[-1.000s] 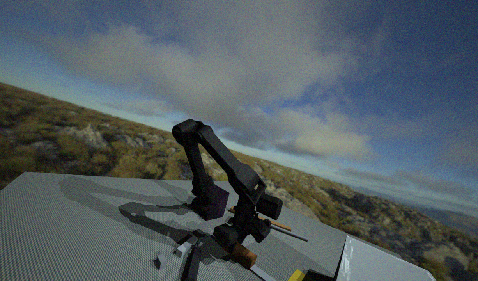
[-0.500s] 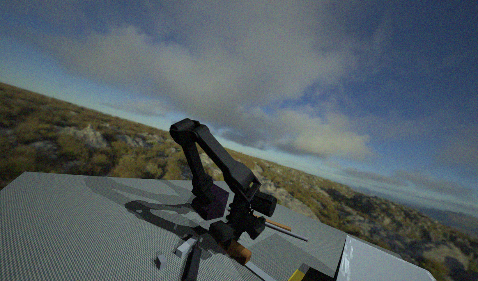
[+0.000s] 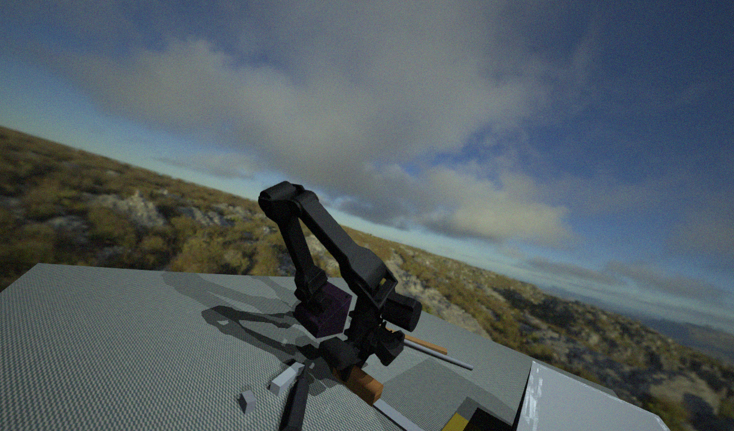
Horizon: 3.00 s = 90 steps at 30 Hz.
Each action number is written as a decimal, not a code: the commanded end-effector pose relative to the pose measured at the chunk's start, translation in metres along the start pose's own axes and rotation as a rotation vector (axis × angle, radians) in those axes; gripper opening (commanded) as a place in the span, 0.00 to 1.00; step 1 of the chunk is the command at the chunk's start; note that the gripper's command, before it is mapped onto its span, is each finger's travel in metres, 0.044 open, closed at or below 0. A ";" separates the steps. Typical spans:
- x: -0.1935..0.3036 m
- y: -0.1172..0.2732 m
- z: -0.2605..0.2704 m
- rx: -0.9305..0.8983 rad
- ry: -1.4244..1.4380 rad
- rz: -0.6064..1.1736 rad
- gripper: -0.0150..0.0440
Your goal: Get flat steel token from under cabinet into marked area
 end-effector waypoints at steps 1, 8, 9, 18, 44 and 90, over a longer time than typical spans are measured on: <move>-0.001 0.001 -0.003 0.001 0.033 0.000 0.25; -0.002 0.001 -0.006 0.001 0.077 0.001 0.25; -0.002 0.001 -0.006 0.001 0.084 0.002 0.25; -0.003 0.002 -0.013 0.001 0.129 0.003 0.25; -0.007 0.003 -0.039 0.003 0.197 0.004 0.25; -0.011 0.004 -0.074 0.006 0.203 0.004 0.25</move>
Point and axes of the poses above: the point midway between the two fingers, 35 mm back from their tips, its own y axis back along the fingers, its own z axis across the jaws, x = y × z, the point moved 9 cm from there along y, back along the fingers, and after that the axes turned 13 degrees about -y, right-handed, at the moved point
